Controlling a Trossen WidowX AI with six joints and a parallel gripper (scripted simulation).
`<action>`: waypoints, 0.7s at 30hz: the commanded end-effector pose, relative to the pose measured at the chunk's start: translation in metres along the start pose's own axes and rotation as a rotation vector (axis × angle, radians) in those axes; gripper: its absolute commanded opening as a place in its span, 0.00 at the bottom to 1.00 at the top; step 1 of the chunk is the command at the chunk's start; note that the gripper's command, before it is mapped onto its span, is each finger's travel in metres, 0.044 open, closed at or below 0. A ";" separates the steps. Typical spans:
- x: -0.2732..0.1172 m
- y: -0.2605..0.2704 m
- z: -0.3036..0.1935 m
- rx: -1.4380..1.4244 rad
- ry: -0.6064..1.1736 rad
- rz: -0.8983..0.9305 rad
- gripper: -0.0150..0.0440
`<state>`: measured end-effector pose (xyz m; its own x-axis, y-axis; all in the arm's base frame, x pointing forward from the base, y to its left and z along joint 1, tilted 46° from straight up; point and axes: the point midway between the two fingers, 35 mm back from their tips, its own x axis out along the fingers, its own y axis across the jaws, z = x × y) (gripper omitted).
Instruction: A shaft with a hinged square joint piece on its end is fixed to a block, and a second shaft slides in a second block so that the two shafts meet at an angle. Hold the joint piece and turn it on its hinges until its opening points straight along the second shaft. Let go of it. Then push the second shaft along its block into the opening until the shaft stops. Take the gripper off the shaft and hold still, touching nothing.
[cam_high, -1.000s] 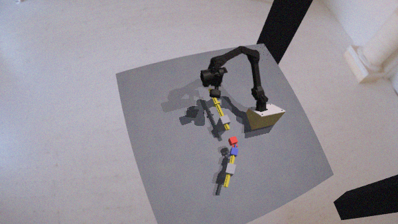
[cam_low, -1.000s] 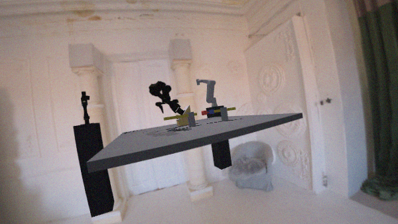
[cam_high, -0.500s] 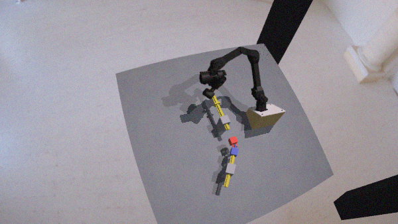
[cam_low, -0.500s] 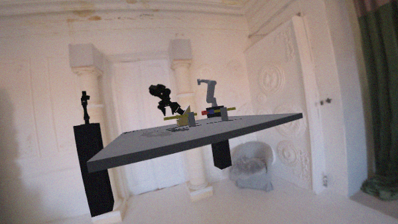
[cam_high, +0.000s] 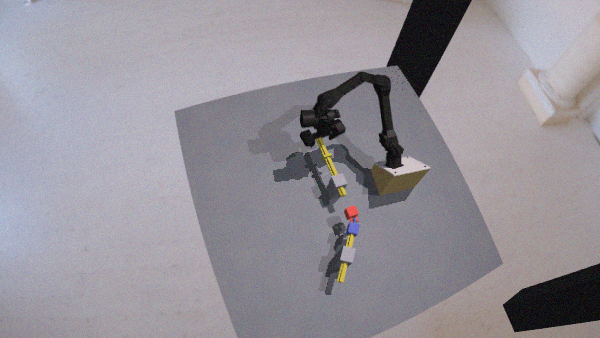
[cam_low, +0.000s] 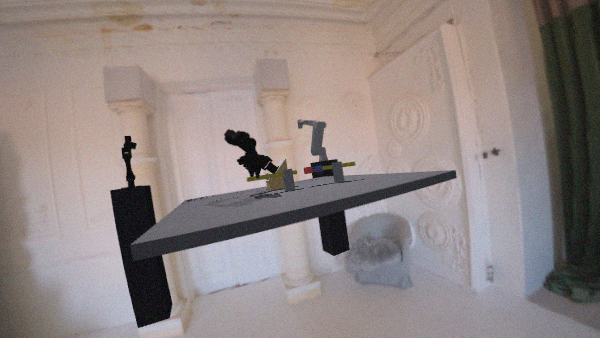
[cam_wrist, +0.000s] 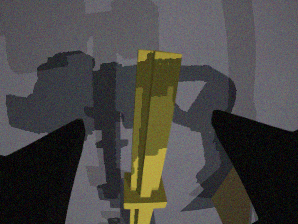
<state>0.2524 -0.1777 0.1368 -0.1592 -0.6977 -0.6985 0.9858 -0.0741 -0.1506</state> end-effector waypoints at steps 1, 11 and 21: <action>0.005 -0.001 0.001 0.113 -0.006 -0.003 1.00; 0.009 -0.001 0.000 0.113 -0.006 -0.002 1.00; 0.025 -0.001 0.000 0.113 -0.006 -0.002 1.00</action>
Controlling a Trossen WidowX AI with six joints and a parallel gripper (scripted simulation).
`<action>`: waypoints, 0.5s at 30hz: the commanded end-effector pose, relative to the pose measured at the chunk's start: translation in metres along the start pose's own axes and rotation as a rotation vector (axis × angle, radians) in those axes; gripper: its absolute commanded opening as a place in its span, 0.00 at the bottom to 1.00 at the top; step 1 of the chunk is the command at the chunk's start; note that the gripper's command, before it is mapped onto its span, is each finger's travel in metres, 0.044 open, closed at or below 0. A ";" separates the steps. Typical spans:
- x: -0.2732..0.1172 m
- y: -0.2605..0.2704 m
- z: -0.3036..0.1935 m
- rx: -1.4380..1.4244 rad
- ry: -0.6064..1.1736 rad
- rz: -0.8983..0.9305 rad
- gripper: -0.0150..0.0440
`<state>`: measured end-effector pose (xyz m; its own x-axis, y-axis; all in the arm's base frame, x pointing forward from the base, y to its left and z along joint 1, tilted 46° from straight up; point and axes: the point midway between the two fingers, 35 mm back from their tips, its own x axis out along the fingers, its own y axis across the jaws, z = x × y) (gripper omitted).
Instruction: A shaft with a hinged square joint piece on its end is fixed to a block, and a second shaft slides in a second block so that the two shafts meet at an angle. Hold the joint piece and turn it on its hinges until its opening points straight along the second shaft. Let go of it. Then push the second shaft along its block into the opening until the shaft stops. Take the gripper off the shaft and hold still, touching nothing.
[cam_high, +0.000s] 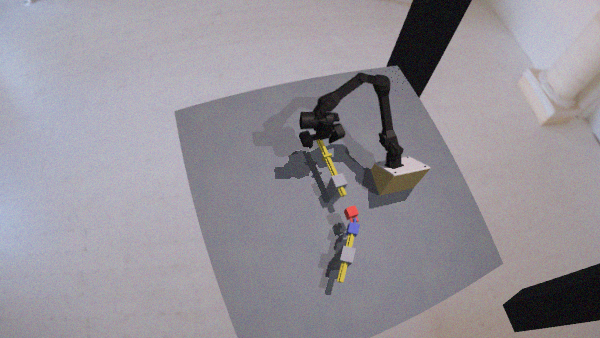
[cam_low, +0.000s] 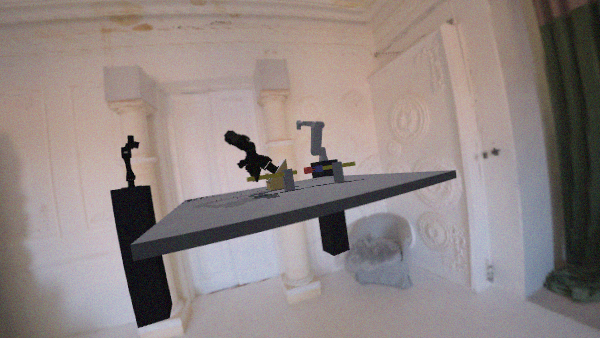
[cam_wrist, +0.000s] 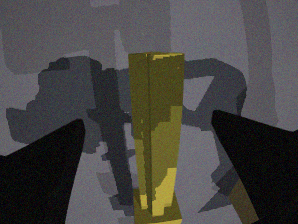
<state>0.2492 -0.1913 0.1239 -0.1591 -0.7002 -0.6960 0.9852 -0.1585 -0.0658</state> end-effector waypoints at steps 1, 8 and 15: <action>0.008 -0.001 0.000 -0.007 -0.003 -0.002 1.00; 0.015 -0.001 -0.001 -0.007 -0.004 -0.003 0.96; 0.015 -0.001 -0.001 -0.007 -0.004 -0.003 0.64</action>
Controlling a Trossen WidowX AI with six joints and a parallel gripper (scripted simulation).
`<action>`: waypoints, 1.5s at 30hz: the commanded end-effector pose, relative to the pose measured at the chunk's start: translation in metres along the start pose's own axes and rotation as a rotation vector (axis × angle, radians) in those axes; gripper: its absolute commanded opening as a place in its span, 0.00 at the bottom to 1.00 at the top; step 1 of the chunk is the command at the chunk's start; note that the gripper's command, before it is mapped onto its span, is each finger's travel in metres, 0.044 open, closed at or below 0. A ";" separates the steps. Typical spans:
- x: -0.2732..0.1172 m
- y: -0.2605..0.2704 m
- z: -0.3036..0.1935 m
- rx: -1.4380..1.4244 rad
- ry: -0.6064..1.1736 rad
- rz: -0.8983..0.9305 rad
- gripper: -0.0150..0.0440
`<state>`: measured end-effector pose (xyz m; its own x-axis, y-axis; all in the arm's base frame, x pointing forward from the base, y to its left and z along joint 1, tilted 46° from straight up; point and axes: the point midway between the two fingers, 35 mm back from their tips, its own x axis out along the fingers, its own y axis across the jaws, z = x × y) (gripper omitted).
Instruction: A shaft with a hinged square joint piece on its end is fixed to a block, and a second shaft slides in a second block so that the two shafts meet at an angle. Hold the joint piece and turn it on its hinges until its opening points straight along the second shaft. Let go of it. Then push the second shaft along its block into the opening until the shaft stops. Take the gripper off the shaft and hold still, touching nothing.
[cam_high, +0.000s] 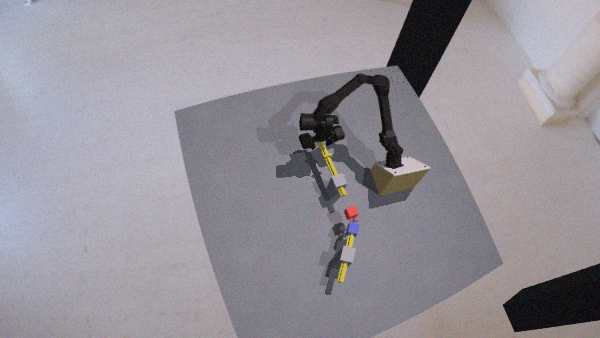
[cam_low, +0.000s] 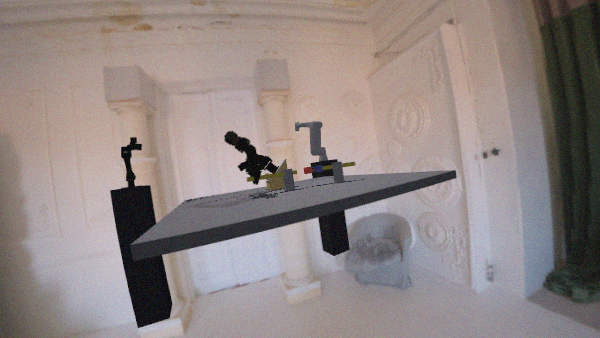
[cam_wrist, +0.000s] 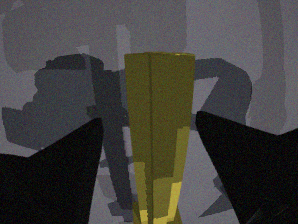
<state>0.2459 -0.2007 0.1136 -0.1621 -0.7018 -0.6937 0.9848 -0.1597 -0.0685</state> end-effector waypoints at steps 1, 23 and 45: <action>0.001 0.000 0.000 -0.006 -0.001 0.000 0.60; 0.001 0.000 0.000 -0.006 -0.001 0.000 0.37; 0.001 0.000 -0.005 -0.003 0.000 0.005 0.25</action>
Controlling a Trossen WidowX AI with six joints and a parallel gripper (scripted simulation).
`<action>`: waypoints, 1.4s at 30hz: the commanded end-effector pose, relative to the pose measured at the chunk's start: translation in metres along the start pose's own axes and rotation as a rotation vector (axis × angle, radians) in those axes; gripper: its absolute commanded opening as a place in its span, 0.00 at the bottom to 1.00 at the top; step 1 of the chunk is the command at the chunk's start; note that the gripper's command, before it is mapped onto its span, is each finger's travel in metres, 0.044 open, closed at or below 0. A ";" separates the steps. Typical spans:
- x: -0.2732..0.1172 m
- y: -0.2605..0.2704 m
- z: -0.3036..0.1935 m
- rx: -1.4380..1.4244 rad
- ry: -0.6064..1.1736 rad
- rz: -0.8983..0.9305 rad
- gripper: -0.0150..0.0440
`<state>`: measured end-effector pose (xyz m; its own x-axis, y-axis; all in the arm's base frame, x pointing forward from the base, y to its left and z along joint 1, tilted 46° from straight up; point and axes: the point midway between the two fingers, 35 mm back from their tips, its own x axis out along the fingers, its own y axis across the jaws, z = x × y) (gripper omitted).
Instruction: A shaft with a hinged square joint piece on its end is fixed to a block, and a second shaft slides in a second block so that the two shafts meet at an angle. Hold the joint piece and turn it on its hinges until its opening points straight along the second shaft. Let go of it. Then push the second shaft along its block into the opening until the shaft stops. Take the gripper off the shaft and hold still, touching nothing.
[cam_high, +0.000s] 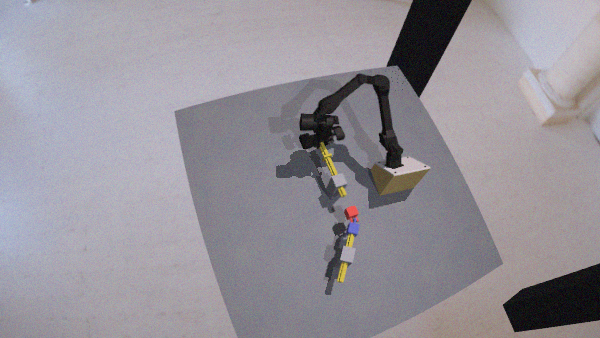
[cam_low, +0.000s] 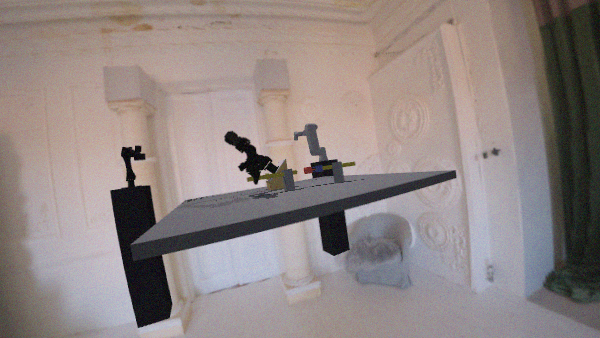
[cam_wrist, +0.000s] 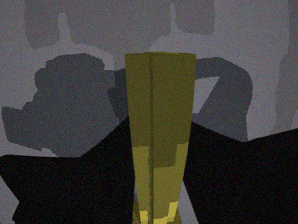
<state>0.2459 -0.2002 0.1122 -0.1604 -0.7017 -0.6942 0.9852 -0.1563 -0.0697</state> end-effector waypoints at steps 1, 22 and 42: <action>0.000 0.000 -0.005 0.000 -0.001 0.005 0.25; 0.001 0.000 -0.038 -0.003 0.000 0.013 0.25; 0.001 0.000 -0.068 -0.003 0.001 0.013 0.25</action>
<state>0.2494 -0.1577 0.0678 -0.1471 -0.7018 -0.6970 0.9876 -0.1439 -0.0635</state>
